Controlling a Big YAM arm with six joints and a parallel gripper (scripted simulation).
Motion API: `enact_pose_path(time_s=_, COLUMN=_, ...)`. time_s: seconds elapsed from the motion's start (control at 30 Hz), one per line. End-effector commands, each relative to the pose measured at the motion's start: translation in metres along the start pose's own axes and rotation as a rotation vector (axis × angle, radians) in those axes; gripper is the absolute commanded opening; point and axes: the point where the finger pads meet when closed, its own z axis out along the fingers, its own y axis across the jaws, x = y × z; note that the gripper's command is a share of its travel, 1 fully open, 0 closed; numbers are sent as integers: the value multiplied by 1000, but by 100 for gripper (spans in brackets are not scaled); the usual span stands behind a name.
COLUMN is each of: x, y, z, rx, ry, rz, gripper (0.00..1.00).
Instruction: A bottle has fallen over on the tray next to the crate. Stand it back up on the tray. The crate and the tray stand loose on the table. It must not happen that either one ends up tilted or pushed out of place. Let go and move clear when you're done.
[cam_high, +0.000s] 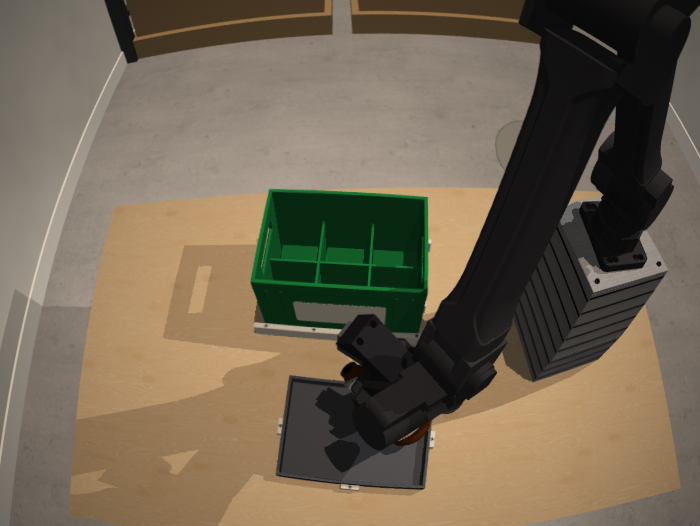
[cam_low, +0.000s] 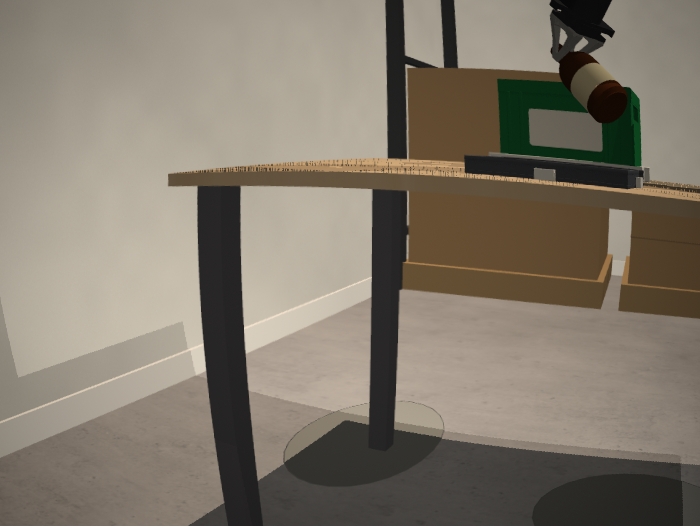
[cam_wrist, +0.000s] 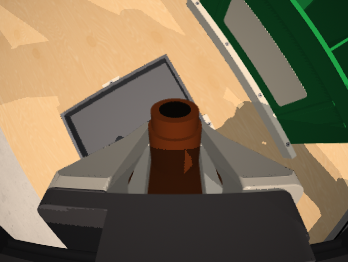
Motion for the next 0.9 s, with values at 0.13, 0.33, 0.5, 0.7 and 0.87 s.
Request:
enact_pose_path(time_s=0.13, x=-1, y=4, z=0, rx=-11, ry=-17, rz=22, gripper=0)
enact_pose_path(time_s=0.33, x=-1, y=4, z=0, rx=-9, ry=-16, rz=19, gripper=0)
enact_pose_path(time_s=0.5, x=-1, y=4, z=0, rx=-9, ry=-16, rz=19, gripper=0)
enact_pose_path(time_s=0.7, x=-1, y=4, z=0, rx=-9, ry=-16, rz=19, gripper=0)
enact_pose_path(time_s=0.87, x=-1, y=4, z=0, rx=-9, ry=-16, rz=19, gripper=0)
